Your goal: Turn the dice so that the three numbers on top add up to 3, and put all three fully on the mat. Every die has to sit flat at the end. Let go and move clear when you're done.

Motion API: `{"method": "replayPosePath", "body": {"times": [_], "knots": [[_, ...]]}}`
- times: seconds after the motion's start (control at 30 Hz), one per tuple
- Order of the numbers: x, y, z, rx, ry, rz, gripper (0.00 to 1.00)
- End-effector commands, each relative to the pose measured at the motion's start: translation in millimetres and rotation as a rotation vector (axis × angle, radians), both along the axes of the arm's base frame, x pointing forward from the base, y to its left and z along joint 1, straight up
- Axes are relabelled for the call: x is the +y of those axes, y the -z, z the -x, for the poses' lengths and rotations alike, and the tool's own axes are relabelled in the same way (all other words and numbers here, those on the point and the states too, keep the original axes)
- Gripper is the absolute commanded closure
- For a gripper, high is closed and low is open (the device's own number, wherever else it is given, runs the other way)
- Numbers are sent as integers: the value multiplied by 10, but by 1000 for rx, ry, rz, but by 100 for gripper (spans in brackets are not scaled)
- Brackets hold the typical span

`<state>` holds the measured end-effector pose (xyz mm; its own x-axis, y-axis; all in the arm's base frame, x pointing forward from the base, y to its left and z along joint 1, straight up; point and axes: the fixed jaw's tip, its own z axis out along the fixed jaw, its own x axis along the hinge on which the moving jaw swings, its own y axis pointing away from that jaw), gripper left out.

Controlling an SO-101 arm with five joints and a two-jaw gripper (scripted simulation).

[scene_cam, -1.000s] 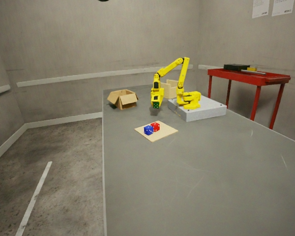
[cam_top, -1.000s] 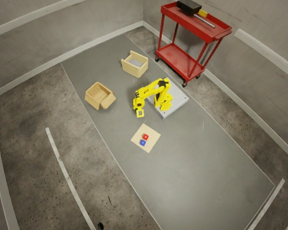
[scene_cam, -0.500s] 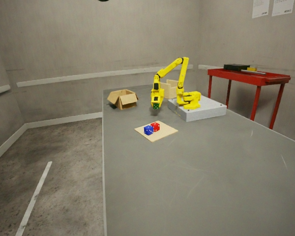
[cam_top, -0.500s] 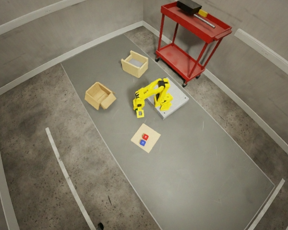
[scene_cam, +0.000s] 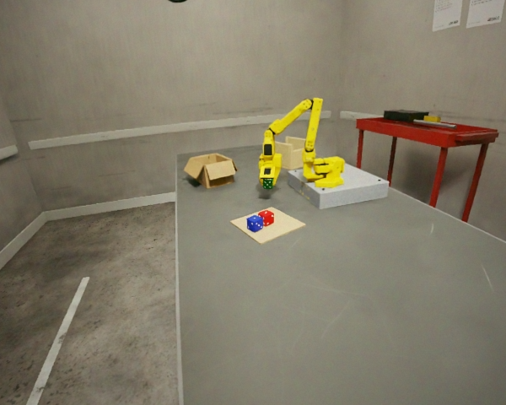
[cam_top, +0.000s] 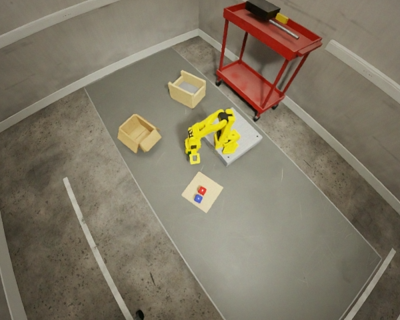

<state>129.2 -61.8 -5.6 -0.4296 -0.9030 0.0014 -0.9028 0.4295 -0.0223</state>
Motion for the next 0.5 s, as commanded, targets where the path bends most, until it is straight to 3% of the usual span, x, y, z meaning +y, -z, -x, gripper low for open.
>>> {"method": "replayPosePath", "body": {"times": [0.0,0.47], "knots": [[3,45,31,11,-1,-7,100],[3,84,31,11,-1,-7,100]]}}
